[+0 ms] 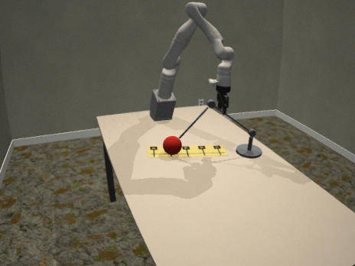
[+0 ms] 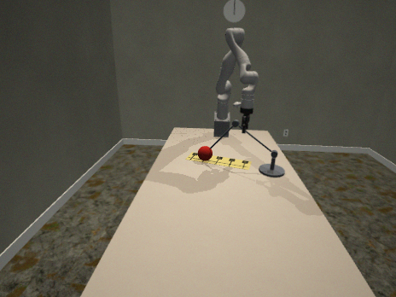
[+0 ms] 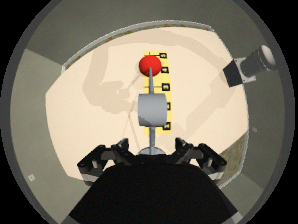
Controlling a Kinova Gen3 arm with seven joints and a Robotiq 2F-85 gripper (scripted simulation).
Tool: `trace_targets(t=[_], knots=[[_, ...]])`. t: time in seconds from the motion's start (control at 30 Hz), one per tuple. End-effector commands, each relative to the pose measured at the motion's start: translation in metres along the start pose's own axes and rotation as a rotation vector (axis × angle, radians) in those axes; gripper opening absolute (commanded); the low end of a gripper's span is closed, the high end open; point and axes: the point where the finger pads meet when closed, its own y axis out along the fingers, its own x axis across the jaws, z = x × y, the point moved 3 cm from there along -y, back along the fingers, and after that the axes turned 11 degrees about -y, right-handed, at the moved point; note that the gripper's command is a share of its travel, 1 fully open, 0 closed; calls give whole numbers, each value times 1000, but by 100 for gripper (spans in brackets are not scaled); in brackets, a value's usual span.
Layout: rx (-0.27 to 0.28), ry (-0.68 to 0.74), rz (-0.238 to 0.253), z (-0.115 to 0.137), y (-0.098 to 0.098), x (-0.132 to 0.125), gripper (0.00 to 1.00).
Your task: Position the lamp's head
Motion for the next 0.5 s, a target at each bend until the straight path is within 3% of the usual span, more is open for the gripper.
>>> trace_targets(t=[0.0, 0.07, 0.1, 0.47], knots=[[3, 0, -2, 1, 2, 0, 100], [3, 0, -2, 1, 2, 0, 100], [3, 0, -2, 0, 2, 0, 0], [2, 0, -1, 0, 1, 0, 0]])
